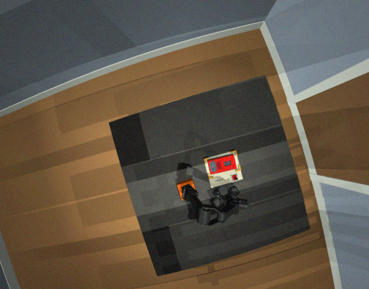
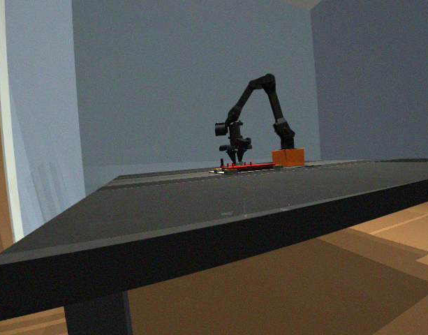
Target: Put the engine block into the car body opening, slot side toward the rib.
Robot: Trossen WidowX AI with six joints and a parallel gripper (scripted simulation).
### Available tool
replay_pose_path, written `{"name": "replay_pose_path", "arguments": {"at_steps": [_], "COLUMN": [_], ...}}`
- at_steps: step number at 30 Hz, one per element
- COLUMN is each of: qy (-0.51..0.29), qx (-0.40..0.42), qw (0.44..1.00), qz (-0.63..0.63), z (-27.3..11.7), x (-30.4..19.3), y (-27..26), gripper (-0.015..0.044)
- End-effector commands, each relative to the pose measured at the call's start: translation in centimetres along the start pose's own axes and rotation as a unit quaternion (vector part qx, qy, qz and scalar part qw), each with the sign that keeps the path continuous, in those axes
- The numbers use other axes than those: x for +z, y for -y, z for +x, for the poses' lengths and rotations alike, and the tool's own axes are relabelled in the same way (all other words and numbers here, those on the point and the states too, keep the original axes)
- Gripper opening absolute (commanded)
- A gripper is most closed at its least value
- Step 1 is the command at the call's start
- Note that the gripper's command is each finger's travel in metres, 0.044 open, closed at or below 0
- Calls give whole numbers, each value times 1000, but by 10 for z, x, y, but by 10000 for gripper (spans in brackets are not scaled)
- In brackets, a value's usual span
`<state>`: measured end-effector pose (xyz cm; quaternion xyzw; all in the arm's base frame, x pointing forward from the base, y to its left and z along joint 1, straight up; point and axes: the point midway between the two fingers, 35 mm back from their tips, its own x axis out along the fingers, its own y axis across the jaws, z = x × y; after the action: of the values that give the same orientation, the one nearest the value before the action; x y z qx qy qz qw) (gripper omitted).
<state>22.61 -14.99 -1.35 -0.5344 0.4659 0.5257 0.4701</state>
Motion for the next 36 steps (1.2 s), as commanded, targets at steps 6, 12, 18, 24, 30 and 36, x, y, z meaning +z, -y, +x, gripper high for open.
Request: {"name": "replay_pose_path", "arguments": {"at_steps": [6,12,18,24,30,36], "qy": [-7,-7,-7,-7,-7,-7], "qx": [-5,-5,-5,-5,-5,-5], "qw": [1000,1000,1000,1000,1000,1000], "qz": [2,2,2,2,2,2], "z": [-29,-48,-66,-85,-104,-115], "x": [-5,-5,-3,-1,2,4], "y": [5,4,3,0,-4,-6], "gripper": [0,0,0,0,0,0]}}
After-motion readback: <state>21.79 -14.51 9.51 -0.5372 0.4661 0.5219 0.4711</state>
